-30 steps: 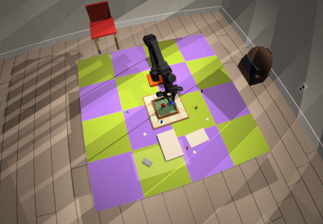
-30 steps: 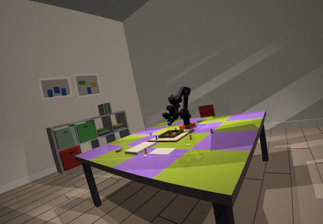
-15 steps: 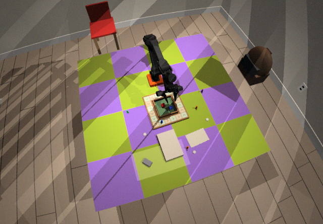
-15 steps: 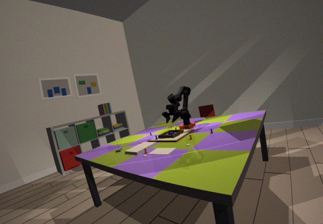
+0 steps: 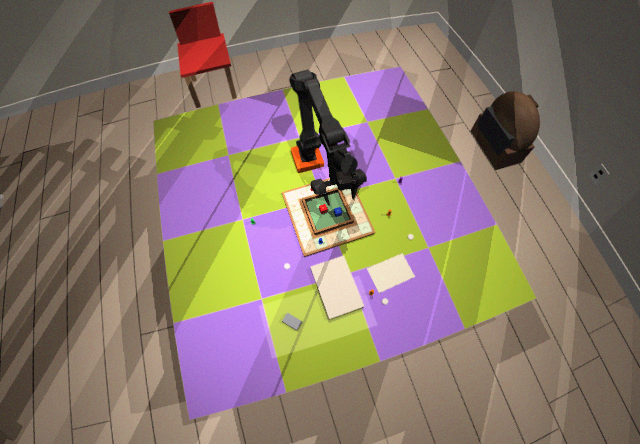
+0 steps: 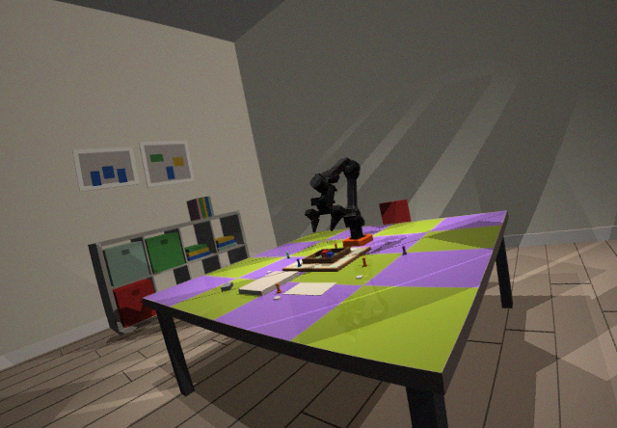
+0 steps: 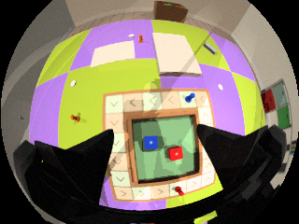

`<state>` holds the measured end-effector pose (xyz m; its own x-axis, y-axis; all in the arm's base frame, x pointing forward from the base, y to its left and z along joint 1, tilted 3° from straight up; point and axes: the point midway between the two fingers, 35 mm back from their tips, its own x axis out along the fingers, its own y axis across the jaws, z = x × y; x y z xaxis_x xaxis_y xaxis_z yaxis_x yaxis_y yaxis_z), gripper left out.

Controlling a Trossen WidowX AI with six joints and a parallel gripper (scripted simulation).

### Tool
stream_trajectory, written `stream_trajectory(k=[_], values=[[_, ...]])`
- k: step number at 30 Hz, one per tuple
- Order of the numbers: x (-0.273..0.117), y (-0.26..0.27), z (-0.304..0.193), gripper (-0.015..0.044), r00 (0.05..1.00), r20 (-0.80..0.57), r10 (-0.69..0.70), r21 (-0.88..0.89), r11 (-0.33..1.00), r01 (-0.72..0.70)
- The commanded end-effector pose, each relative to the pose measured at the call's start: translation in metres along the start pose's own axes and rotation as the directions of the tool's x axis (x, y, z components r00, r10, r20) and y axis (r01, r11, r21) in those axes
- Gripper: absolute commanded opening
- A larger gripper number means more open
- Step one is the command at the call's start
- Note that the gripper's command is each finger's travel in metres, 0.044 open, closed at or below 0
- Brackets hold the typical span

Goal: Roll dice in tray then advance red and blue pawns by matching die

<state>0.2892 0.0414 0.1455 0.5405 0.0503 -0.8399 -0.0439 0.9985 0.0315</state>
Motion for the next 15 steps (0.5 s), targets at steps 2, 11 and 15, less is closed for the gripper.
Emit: stream_trajectory(k=[2, 11, 15], values=[[0.014, 0.0, 0.0, 0.044, 0.966, -0.259, 0.007, -0.001, 1.0, -0.008], [0.025, -0.001, -0.003, 0.044, 0.899, -0.438, 0.011, 0.012, 1.0, -0.006], [0.015, -0.015, -0.02, 0.0361, 0.894, -0.449, 0.005, -0.063, 0.997, -0.037]])
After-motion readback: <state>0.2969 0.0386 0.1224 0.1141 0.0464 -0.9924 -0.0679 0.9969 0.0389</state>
